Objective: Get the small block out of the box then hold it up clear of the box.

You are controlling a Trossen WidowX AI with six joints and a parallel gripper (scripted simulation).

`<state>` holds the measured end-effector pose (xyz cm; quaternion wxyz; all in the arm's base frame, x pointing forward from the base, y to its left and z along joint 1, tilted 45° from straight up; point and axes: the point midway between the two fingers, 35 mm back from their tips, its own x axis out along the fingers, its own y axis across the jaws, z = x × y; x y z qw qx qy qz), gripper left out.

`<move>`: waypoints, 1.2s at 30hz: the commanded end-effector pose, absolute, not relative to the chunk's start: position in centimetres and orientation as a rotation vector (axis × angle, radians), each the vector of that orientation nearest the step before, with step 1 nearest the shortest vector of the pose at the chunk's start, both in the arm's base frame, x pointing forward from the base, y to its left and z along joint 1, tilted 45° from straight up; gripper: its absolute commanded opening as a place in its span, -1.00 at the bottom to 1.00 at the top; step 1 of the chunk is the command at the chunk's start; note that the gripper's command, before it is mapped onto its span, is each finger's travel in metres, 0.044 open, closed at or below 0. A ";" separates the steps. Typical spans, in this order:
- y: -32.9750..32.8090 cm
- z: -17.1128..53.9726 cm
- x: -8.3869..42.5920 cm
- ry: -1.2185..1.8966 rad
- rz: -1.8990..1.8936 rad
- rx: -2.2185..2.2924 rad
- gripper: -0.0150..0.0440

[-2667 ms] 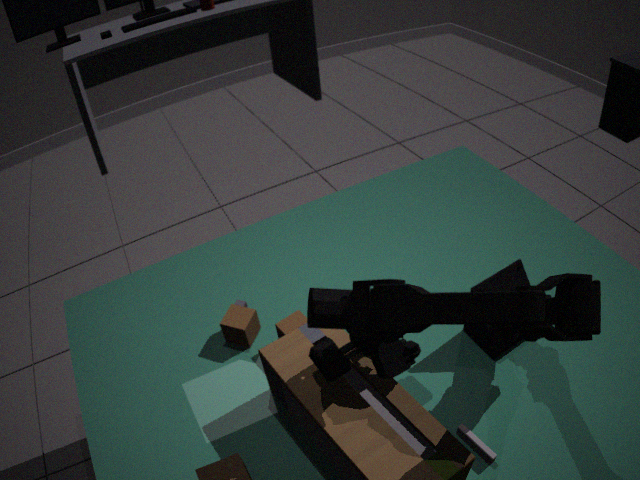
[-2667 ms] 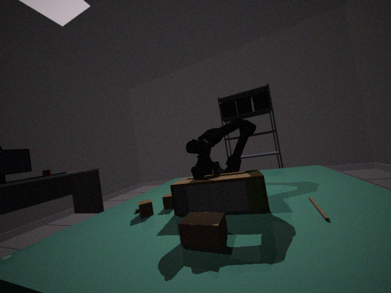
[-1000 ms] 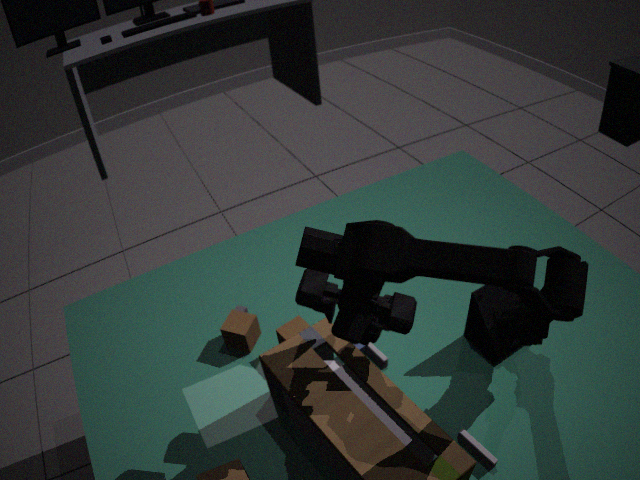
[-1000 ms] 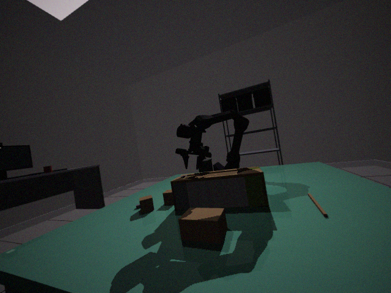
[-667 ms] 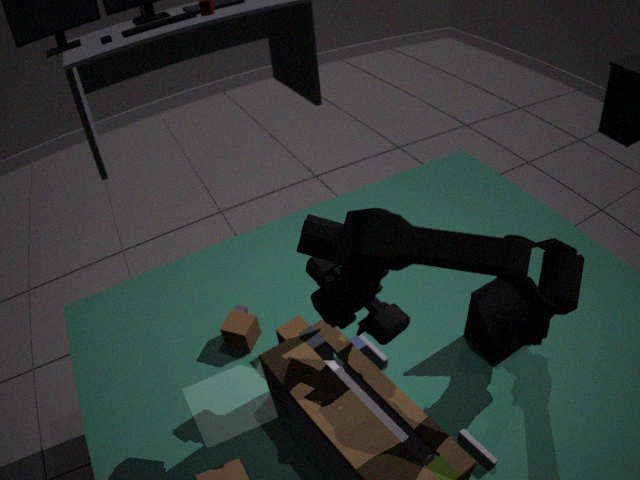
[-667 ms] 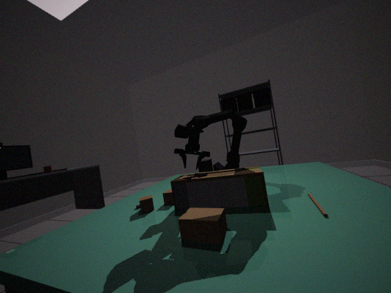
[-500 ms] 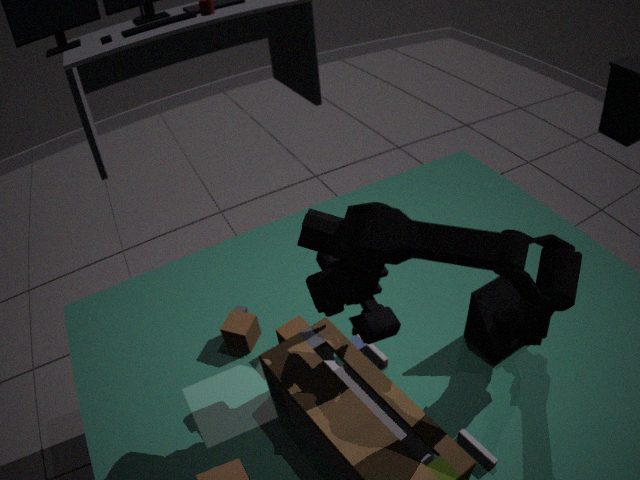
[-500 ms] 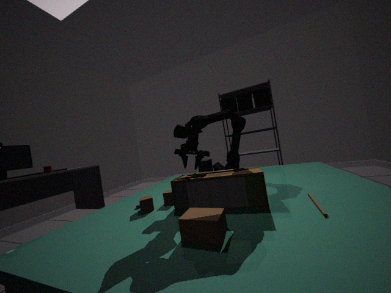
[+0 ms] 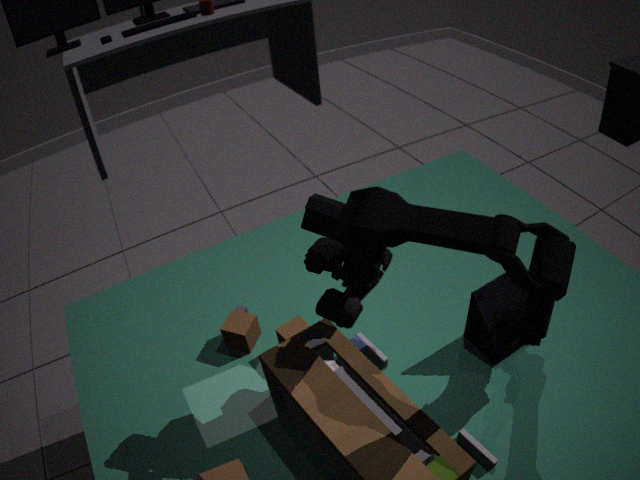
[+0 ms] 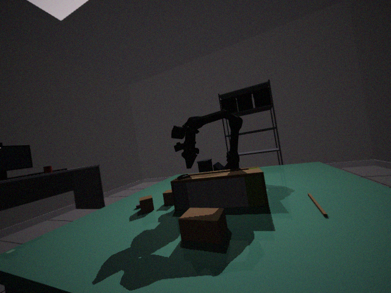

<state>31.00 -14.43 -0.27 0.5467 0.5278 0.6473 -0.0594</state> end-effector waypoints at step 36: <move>-16.9 -1.6 29.7 1.125 -1.893 2.923 0.47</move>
